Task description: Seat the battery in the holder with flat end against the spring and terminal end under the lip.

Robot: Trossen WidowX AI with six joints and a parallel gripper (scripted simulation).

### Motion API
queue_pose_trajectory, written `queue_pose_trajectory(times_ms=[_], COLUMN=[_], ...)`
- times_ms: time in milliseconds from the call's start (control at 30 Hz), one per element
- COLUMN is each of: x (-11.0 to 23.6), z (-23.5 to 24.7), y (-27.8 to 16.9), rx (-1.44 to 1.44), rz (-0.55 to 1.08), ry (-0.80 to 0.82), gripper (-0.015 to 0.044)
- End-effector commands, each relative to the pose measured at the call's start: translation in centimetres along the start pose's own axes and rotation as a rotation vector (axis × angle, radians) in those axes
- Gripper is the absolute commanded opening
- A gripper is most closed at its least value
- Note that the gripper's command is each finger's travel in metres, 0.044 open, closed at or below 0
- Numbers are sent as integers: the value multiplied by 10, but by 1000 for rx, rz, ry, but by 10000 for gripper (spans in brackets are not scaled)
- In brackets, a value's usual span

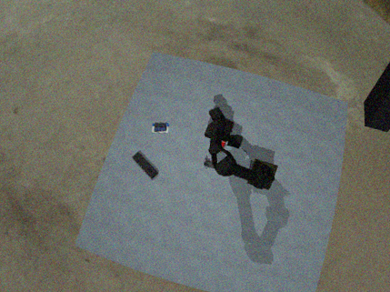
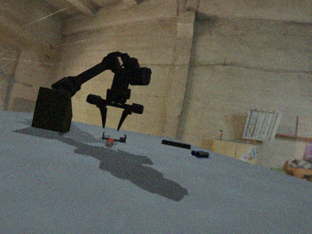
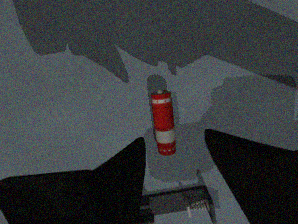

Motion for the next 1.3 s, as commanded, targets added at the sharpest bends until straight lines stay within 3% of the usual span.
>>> queue_pose_trajectory(times_ms=[0, 1100, 1267], x=[-1, -51, -51], z=[3, 3, 3], y=[-2, -3, -3], rx=[-18, -18, -18], rz=[17, 20, 20], ry=[4, 3, 3], gripper=[221, 221, 109])
Point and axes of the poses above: the point midway between the two fingers, 35 mm back from their tips, its own x axis back along the fingers, its own z axis across the jaws, y = z × x, the point moved 1 cm from there along x, back along the fingers, and after that the axes turned 3 degrees about -x, right-handed, at the moved point
